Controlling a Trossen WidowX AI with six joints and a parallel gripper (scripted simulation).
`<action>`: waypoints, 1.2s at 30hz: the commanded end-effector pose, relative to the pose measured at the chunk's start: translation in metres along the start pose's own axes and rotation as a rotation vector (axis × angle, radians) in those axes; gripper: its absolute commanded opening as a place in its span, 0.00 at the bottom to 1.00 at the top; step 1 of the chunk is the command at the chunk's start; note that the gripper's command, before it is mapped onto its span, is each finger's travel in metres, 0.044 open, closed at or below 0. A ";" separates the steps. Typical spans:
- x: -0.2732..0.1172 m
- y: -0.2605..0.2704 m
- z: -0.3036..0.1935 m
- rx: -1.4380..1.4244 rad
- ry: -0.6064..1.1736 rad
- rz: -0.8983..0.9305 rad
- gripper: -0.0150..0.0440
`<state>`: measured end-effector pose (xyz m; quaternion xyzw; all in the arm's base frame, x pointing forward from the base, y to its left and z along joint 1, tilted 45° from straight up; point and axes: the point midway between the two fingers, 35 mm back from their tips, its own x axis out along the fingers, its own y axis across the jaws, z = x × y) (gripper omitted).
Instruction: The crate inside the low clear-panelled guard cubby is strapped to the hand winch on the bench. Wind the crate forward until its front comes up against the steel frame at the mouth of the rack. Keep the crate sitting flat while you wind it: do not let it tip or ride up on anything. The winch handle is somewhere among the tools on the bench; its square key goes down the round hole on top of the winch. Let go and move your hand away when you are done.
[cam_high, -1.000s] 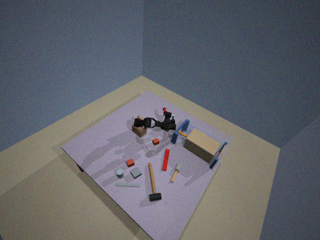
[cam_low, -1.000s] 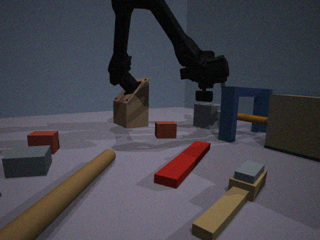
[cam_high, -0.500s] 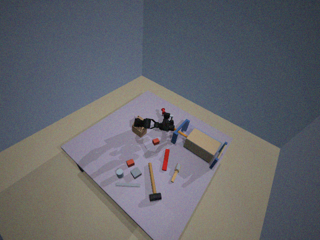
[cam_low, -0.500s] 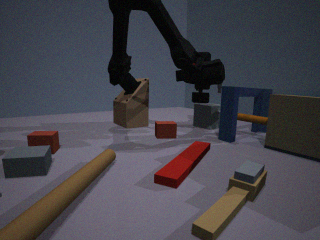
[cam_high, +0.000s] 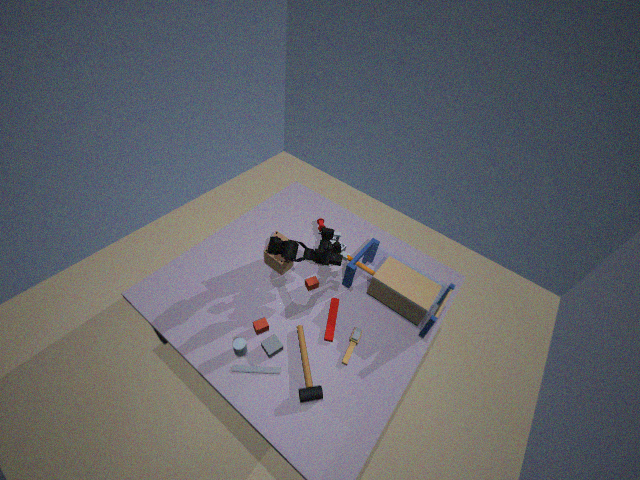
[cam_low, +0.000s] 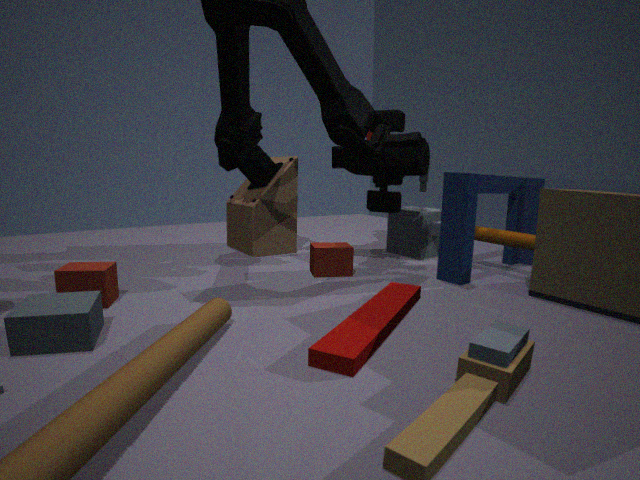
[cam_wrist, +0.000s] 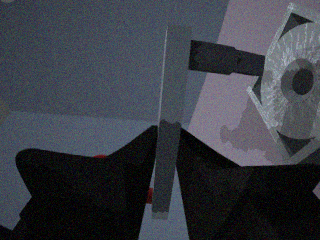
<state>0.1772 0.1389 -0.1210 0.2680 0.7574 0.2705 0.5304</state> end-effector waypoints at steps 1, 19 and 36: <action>0.002 -0.002 -0.001 0.002 0.000 0.024 0.25; 0.003 -0.025 -0.001 0.003 0.001 0.024 0.25; -0.002 -0.027 -0.003 0.003 0.002 0.023 0.25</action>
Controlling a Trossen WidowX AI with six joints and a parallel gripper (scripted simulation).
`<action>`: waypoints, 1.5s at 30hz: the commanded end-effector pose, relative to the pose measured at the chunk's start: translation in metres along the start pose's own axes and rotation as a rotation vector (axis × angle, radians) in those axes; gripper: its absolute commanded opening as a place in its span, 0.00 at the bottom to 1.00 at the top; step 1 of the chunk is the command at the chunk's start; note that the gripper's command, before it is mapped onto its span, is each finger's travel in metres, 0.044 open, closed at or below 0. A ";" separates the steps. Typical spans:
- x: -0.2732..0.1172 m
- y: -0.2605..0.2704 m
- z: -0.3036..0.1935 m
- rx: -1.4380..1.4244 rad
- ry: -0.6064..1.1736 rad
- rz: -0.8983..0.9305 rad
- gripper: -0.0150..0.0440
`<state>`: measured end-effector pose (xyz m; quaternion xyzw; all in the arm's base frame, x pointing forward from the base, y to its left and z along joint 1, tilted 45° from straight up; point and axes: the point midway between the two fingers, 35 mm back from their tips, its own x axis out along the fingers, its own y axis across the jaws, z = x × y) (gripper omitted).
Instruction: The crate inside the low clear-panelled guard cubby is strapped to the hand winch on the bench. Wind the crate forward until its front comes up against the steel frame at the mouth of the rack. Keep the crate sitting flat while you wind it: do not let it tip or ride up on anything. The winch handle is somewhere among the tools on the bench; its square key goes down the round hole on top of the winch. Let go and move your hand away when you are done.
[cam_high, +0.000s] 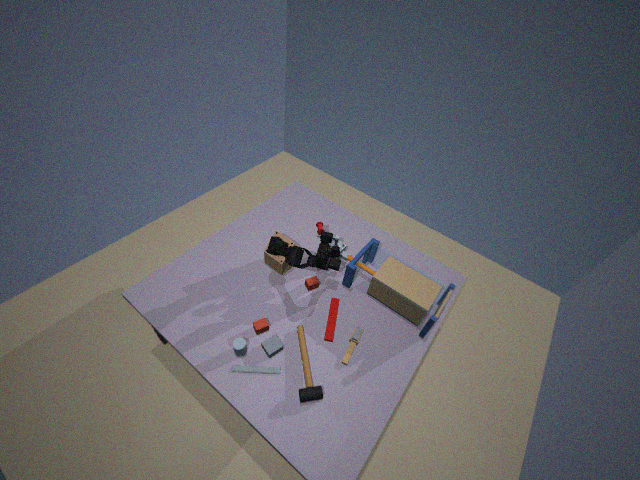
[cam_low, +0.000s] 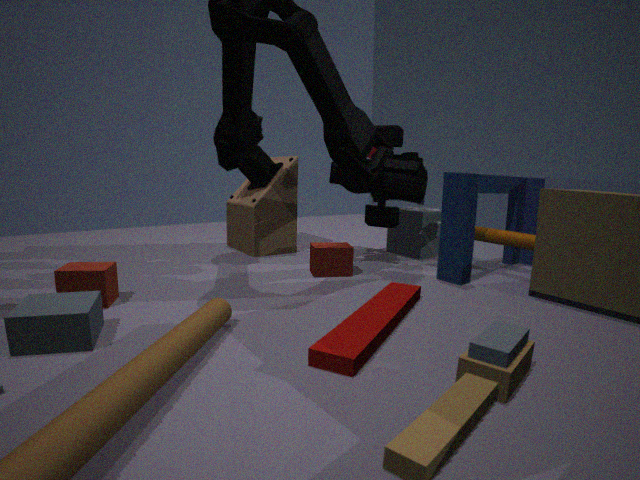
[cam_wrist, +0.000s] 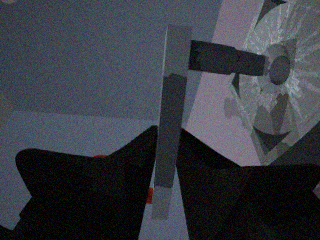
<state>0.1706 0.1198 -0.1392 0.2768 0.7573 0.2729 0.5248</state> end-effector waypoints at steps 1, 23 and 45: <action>-0.003 0.000 0.000 -0.006 -0.003 0.004 0.25; -0.006 -0.007 0.000 -0.006 0.001 0.004 0.25; -0.004 -0.013 0.000 -0.006 0.004 0.004 0.25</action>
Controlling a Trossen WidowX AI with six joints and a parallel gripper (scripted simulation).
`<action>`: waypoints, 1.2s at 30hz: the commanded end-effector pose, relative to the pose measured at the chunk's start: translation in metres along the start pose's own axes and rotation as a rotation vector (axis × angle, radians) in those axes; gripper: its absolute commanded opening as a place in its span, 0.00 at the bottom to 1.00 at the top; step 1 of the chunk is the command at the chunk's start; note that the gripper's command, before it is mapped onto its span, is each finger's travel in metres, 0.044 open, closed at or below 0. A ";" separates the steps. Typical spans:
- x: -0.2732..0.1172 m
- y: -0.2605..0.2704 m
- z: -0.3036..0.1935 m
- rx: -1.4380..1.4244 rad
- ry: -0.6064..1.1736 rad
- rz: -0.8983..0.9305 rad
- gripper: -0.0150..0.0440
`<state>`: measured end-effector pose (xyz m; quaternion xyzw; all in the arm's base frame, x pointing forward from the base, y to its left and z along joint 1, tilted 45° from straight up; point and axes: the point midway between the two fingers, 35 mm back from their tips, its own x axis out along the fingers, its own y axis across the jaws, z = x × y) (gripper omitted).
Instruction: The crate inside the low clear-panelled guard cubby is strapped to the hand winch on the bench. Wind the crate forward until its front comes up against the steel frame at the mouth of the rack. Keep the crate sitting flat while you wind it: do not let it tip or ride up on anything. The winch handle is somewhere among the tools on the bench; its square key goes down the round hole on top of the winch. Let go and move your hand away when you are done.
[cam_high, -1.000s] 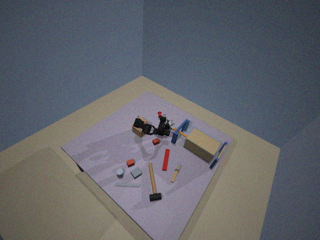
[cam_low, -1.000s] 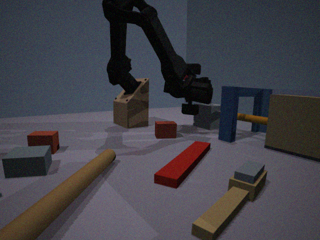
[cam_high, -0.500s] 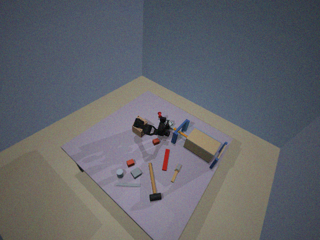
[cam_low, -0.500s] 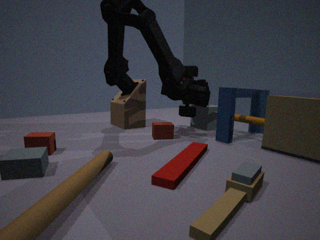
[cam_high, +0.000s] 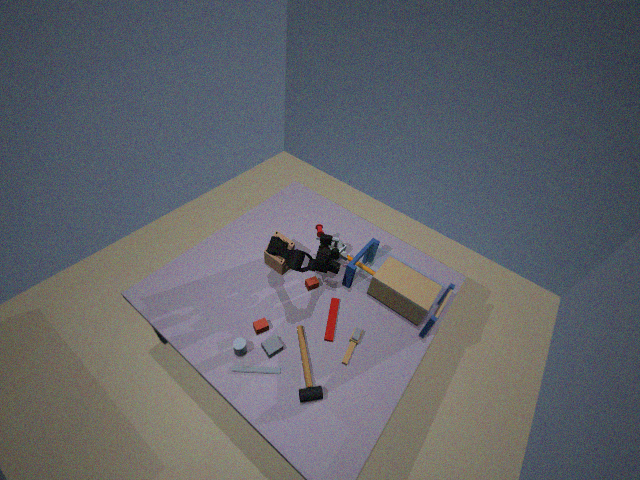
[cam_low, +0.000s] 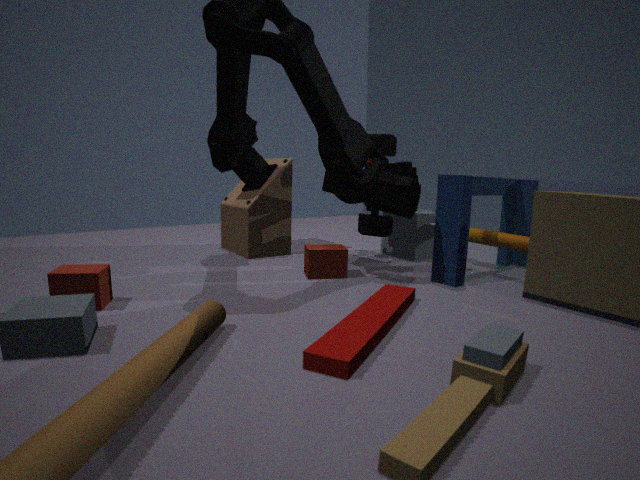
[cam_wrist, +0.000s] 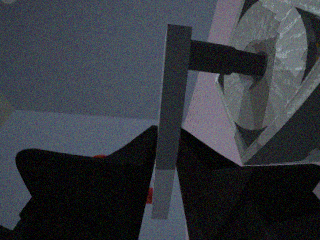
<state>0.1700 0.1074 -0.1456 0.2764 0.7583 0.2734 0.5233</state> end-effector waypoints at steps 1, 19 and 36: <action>0.000 0.000 0.000 -0.006 0.000 0.004 0.25; 0.000 -0.001 0.000 0.002 0.000 -0.002 0.66; 0.000 -0.001 0.000 0.002 0.000 -0.002 0.66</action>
